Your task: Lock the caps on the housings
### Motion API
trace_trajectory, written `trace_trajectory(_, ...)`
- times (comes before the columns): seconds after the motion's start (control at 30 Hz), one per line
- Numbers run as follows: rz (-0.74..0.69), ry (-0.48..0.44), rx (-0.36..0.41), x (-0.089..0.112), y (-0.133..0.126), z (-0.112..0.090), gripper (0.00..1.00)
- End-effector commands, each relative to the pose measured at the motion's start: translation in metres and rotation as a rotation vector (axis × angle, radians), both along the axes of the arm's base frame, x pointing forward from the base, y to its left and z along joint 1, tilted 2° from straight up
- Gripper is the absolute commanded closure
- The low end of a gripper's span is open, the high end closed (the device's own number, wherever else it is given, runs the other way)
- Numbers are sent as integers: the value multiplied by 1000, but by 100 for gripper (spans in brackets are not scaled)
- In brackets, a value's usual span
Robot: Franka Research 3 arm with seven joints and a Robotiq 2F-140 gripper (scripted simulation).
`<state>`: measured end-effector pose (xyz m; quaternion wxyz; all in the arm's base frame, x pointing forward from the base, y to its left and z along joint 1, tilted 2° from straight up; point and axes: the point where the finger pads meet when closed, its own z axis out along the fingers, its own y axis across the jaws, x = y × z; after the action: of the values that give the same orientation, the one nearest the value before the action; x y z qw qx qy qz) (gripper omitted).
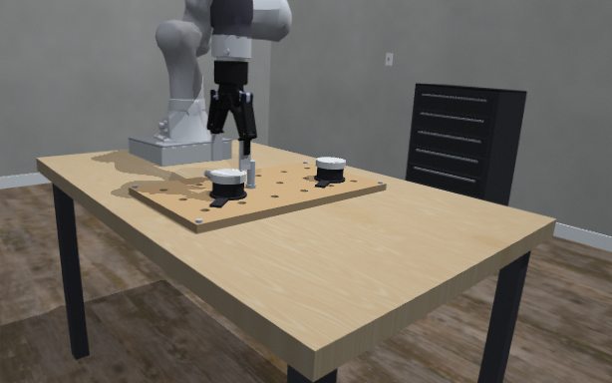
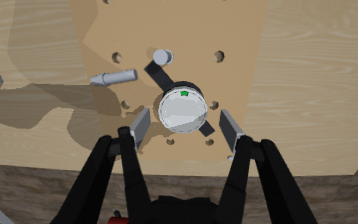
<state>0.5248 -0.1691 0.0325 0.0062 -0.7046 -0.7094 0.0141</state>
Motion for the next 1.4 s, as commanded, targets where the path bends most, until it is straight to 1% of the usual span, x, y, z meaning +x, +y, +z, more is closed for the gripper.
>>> trace_trajectory(0.0,-8,7,1,-2,2,6,22)
trace_trajectory(0.4,-8,7,1,-1,2,31,22)
trace_trajectory(0.8,-8,7,1,0,2,43,22)
trace_trajectory(1.2,-6,7,2,0,2,45,22)
trace_trajectory(1.27,34,8,3,0,2,44,22)
trace_trajectory(1.3,84,10,5,-1,2,44,22)
trace_trajectory(1.37,250,13,12,-1,2,43,22)
